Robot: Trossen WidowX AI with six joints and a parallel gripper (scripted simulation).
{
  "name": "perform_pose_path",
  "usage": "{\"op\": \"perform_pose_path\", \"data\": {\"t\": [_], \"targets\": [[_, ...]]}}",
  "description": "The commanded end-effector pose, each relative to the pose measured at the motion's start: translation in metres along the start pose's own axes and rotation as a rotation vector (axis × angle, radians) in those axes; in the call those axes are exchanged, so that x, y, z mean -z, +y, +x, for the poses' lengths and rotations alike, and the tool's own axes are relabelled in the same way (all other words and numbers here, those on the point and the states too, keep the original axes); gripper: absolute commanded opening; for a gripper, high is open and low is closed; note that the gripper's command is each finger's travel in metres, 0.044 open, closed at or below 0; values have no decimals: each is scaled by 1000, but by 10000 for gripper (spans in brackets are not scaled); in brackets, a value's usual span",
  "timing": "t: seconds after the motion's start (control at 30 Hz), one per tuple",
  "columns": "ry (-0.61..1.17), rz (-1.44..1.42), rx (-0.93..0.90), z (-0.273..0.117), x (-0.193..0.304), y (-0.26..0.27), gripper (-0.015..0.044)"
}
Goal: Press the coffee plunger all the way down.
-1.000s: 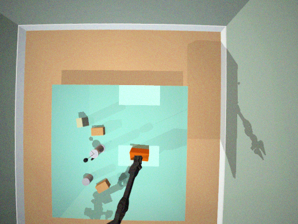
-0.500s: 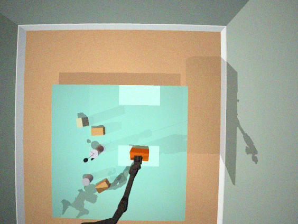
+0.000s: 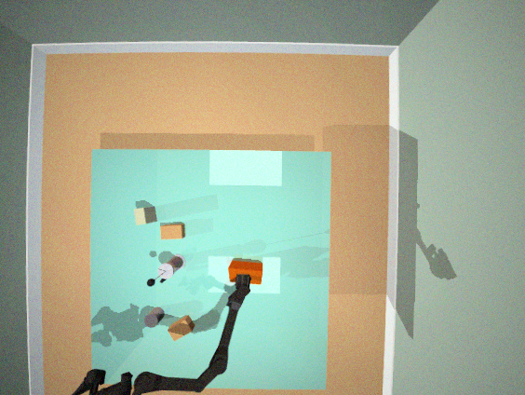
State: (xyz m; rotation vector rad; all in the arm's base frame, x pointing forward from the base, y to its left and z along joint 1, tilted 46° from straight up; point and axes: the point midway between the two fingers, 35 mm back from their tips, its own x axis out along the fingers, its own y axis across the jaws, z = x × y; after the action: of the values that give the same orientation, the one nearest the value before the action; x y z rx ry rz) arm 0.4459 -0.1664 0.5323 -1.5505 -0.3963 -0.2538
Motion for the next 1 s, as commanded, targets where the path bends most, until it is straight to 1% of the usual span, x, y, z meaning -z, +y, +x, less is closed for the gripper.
{"op": "perform_pose_path", "data": {"t": [0.0,0.2,0.4,0.53,0.7,0.77,0.97], "targets": [[70,240,-178,-26,38,50,440],[251,694,-403,-90,87,121,440],[503,1244,-535,-177,115,178,440],[701,1681,-544,-241,117,206,440],[924,2230,-444,-310,105,223,440],[952,2311,-420,-318,102,224,440],[951,2310,-422,-319,83,244,440]]}}
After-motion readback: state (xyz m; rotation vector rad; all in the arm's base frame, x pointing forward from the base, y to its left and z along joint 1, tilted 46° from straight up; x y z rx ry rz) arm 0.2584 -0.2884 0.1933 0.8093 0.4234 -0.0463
